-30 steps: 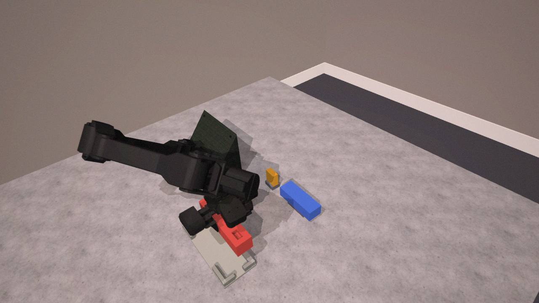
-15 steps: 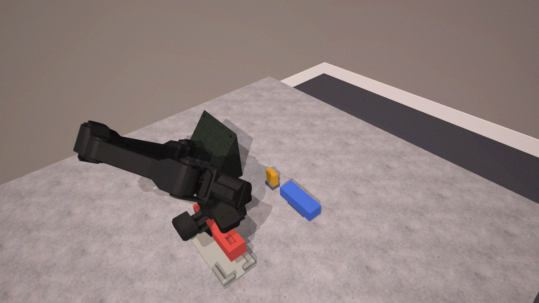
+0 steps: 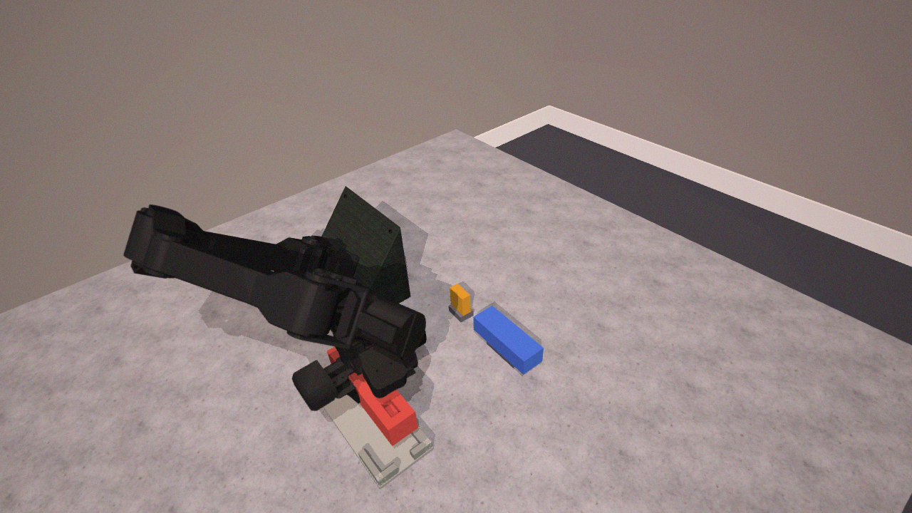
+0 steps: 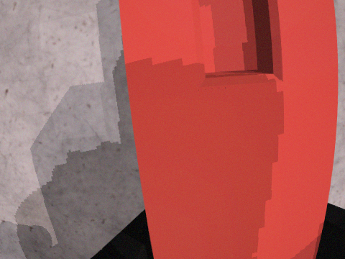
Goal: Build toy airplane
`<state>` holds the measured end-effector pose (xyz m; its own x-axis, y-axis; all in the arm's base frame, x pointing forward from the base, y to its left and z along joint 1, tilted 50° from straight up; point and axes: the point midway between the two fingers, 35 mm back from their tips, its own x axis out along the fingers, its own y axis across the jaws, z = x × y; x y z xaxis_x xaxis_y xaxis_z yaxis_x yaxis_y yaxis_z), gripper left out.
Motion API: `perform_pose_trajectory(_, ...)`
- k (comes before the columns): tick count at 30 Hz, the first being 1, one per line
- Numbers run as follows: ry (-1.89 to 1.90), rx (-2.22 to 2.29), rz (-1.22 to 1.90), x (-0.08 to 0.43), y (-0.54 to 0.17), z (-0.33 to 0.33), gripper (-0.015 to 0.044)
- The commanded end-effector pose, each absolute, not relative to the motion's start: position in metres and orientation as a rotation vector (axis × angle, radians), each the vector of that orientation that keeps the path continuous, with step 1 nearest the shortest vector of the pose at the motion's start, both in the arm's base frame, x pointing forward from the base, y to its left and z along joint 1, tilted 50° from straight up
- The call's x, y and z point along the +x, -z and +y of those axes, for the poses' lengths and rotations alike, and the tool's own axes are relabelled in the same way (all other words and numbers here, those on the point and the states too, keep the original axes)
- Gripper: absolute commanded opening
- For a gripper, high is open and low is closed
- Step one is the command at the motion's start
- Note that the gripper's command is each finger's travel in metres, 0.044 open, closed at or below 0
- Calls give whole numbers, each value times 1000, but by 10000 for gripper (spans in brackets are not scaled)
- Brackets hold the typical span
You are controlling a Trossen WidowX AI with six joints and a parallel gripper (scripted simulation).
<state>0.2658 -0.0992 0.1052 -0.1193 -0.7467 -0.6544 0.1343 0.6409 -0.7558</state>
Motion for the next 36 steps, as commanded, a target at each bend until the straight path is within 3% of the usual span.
perform_pose_trajectory(1,813,-540,1513,265,-102,-103,197)
perform_pose_trajectory(21,815,-542,1513,262,-84,-126,197)
perform_pose_trajectory(26,816,-534,1515,262,-85,-124,163)
perform_pose_trajectory(31,816,-534,1515,262,-85,-124,32)
perform_pose_trajectory(36,816,-534,1515,262,-85,-124,163)
